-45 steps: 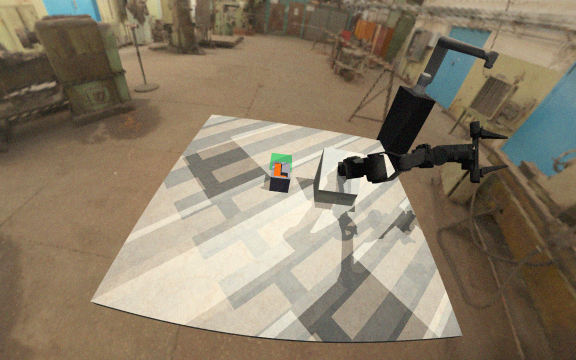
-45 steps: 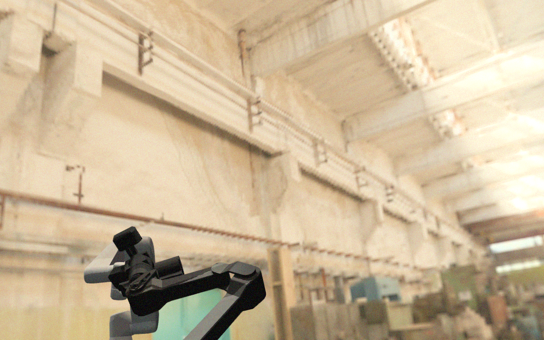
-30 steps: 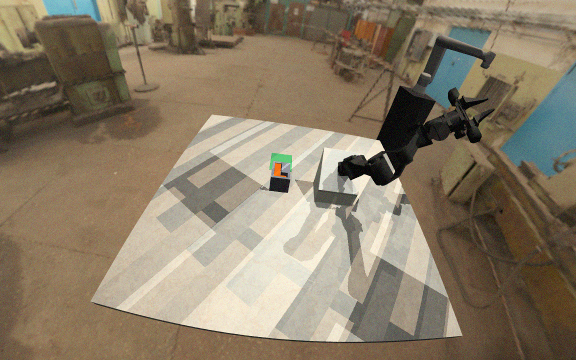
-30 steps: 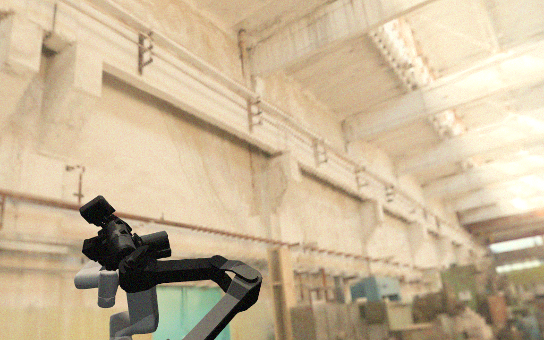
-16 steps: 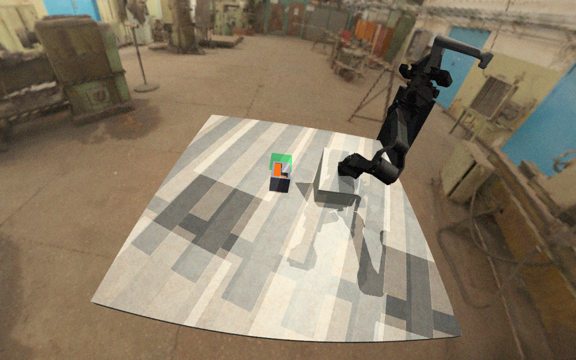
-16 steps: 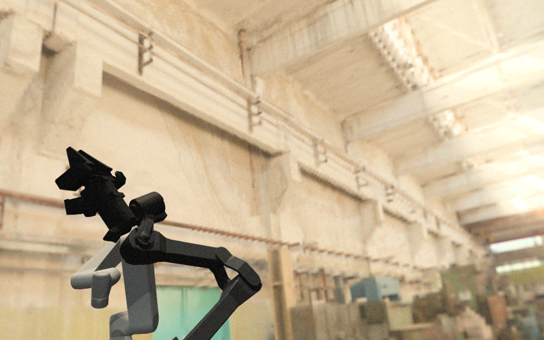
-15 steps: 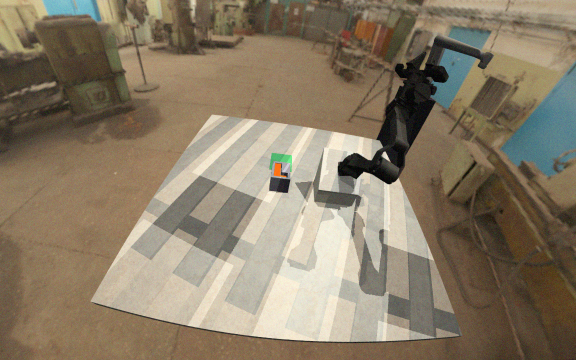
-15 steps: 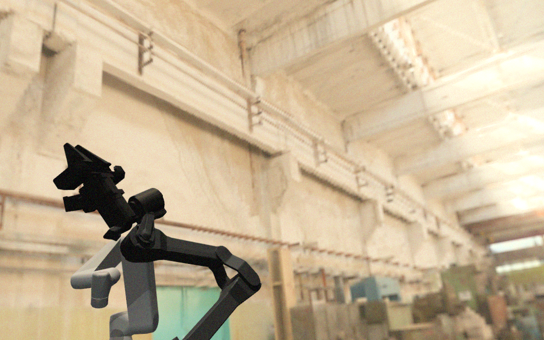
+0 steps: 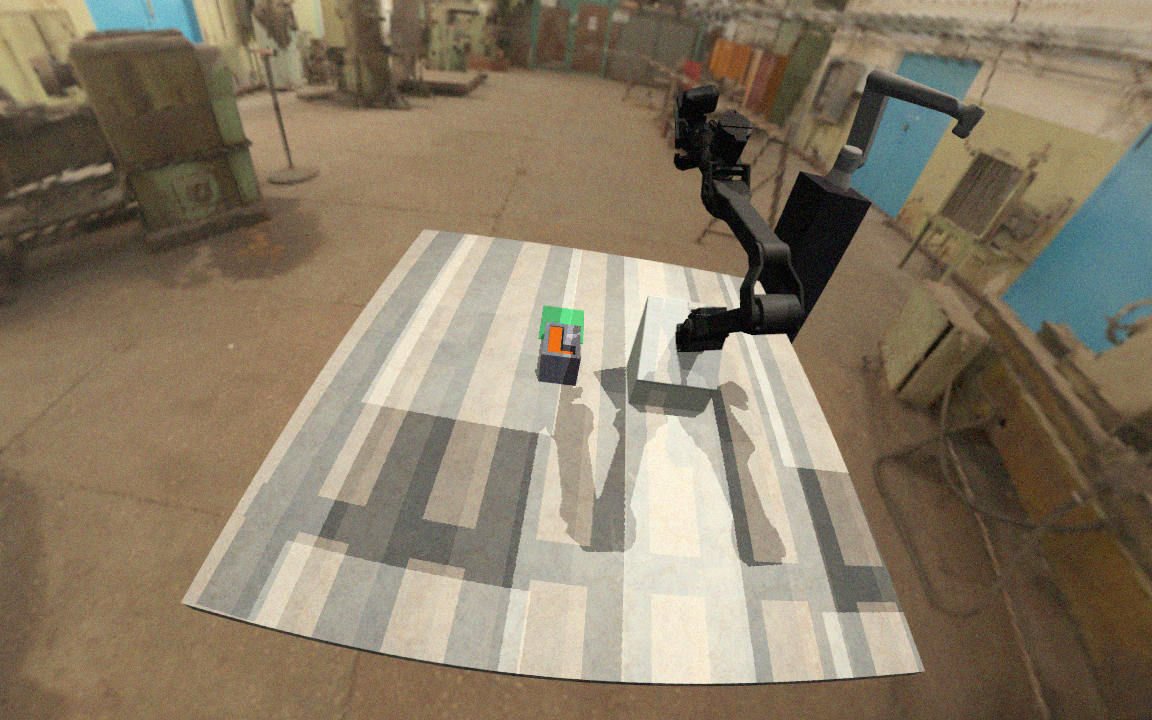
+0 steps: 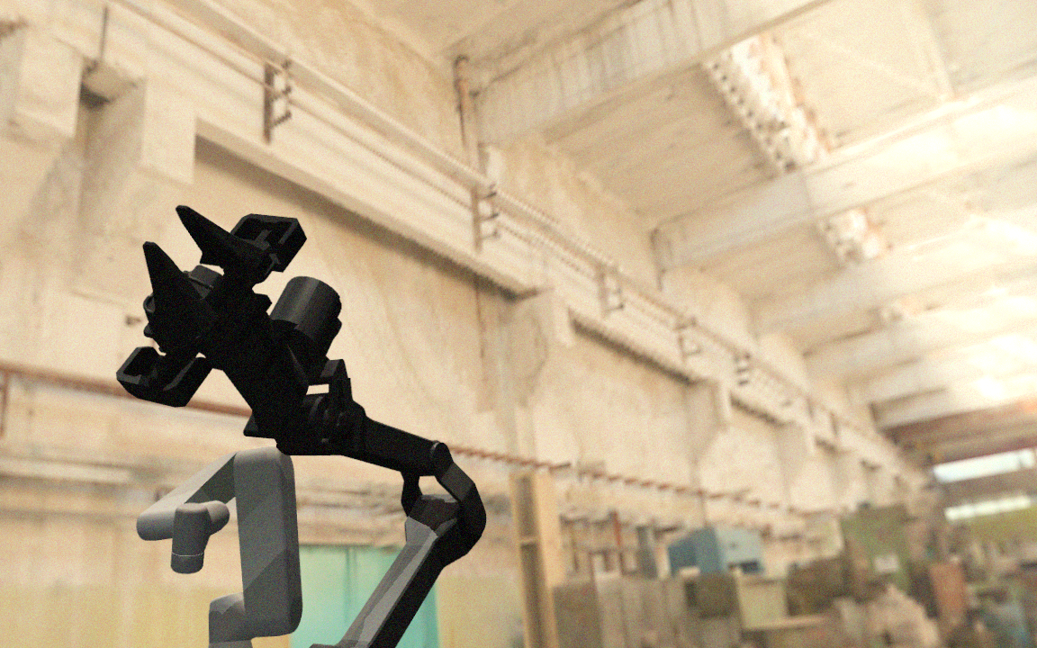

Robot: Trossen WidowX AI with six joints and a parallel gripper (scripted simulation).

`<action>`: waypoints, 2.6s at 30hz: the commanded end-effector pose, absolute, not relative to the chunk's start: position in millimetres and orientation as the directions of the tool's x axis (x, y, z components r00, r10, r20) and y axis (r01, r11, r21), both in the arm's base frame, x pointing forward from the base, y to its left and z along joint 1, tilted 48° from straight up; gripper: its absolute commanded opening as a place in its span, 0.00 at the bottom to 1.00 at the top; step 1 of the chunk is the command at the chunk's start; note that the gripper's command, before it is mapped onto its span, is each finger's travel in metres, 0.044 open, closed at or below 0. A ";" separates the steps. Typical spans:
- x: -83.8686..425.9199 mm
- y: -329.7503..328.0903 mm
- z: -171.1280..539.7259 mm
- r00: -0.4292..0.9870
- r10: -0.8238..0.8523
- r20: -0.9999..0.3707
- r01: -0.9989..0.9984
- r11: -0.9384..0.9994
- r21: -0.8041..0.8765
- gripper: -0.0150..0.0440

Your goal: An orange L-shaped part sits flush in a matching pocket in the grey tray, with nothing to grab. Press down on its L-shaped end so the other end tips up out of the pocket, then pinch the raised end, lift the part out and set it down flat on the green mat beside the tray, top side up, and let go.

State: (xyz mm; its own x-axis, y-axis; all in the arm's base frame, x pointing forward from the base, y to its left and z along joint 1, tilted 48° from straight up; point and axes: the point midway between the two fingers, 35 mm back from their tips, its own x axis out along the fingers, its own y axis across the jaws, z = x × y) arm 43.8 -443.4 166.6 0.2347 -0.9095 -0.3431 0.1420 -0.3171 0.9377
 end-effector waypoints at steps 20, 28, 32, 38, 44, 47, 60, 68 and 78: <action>293.5 -107.7 21.7 0.327 0.548 -0.770 0.350 0.687 0.637 0.56; 287.7 -38.0 30.7 0.128 0.732 -0.669 0.074 0.665 0.743 0.56; 289.7 -32.2 24.4 0.128 0.731 -0.670 0.074 0.666 0.742 0.56; 297.0 14.7 -16.7 0.129 0.734 -0.667 0.073 0.663 0.745 0.56; 297.1 17.6 -19.0 0.129 0.735 -0.666 0.073 0.663 0.745 0.56; 297.7 19.8 -21.2 0.129 0.734 -0.666 0.073 0.663 0.745 0.56; 300.6 35.7 -35.5 0.129 0.735 -0.666 0.073 0.663 0.745 0.56; 301.4 43.9 -42.3 0.129 0.736 -0.665 0.073 0.661 0.746 0.56; 303.4 42.9 -40.7 0.134 0.736 -0.664 0.064 0.662 0.747 0.56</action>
